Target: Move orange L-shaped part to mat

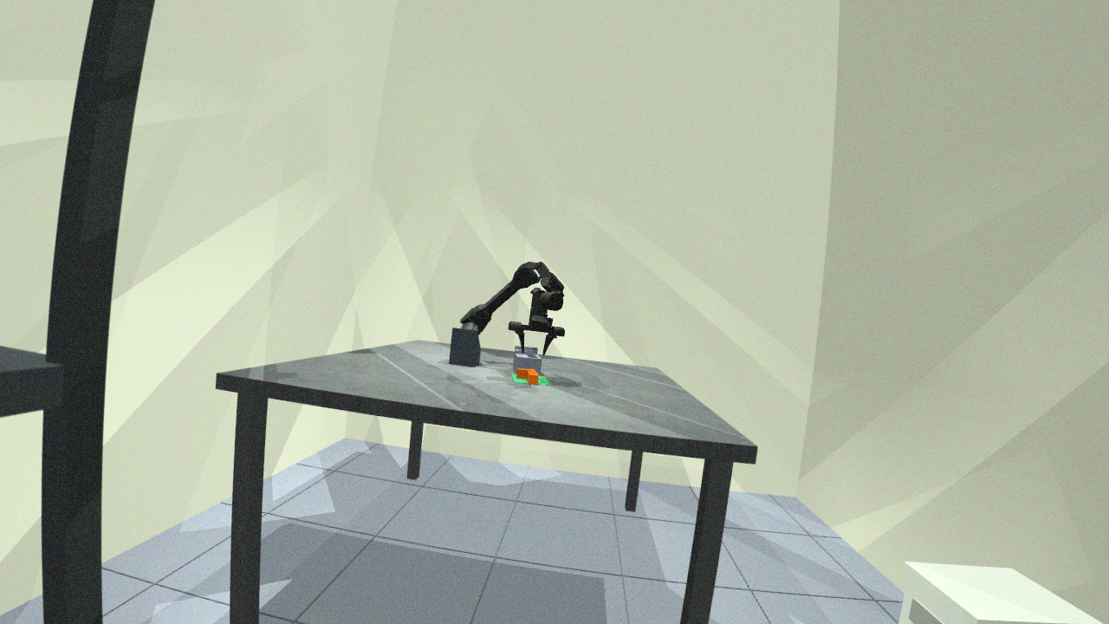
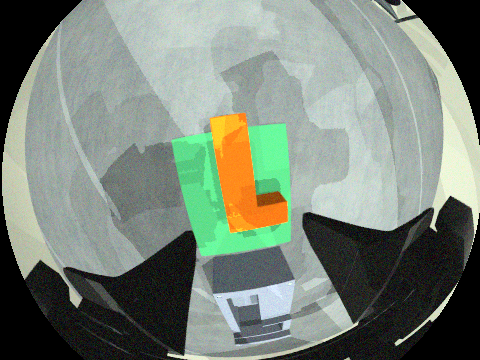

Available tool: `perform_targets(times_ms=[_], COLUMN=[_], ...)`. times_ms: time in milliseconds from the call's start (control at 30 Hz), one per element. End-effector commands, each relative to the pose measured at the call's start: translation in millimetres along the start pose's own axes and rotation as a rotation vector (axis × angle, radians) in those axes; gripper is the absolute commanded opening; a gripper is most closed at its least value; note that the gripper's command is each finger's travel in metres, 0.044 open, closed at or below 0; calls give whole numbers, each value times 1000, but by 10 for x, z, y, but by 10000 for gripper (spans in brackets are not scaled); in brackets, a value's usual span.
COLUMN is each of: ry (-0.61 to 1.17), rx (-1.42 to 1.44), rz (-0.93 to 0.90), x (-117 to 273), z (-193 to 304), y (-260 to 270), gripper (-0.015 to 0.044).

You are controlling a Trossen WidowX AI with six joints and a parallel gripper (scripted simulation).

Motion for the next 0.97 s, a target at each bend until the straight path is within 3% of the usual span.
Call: perform_targets(times_ms=[0, 133, 933], ry=[-17, -16, -21], rx=[5, 3, -4], rz=[-21, -23, -36], x=[401, 693, 658], z=[-35, -17, -36], y=[10, -24, -20], gripper=[400, 400, 400])
Point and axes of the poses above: the point midway between the two fingers, 35 mm back from their tips, its own x axis back along the fingers, its own y axis across the jaws, z = x × y, the point moved 4 cm from there along x, back along the fingers, and after that the axes turned 15 degrees about -x, right-handed, at the moved point
